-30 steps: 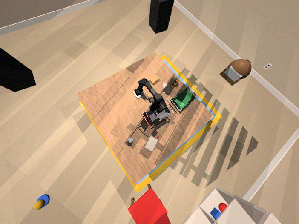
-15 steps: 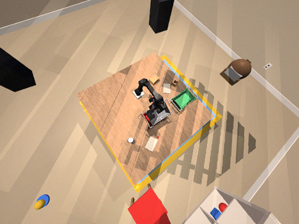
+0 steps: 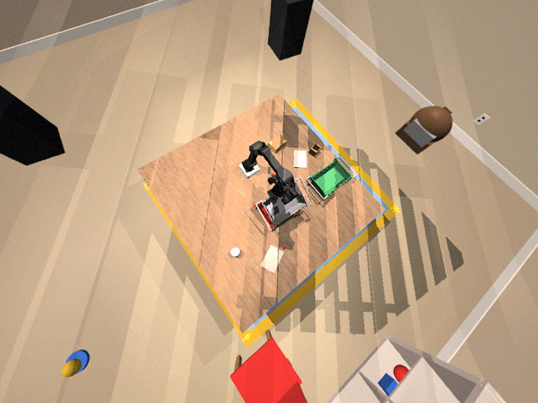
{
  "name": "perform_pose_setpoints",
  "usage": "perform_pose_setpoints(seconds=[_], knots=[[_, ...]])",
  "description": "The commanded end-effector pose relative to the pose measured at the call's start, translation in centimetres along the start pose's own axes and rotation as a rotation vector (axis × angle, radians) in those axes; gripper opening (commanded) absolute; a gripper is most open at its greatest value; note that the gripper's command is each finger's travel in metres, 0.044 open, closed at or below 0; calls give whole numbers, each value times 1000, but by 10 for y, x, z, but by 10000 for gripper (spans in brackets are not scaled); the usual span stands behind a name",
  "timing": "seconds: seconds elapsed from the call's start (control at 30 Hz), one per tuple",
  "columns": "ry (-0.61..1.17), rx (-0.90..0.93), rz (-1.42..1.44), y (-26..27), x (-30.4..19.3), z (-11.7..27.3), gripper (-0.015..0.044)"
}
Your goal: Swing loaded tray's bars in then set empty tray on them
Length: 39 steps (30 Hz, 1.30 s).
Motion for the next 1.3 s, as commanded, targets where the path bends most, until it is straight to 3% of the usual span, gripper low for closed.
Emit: perform_pose_setpoints(seconds=[0.0,1.27], knots=[[-8,26,-4,1,1,6,0],[-8,26,-4,-1,0,-37,0]])
Point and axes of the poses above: the point midway between the two fingers, 35 mm back from their tips, its own z axis back along the fingers, its own y axis across the jaws, x = y × z, the point moved 2 cm from there along z, back along the fingers, and after that the axes turned 14 degrees about z, right-handed, at the moved point
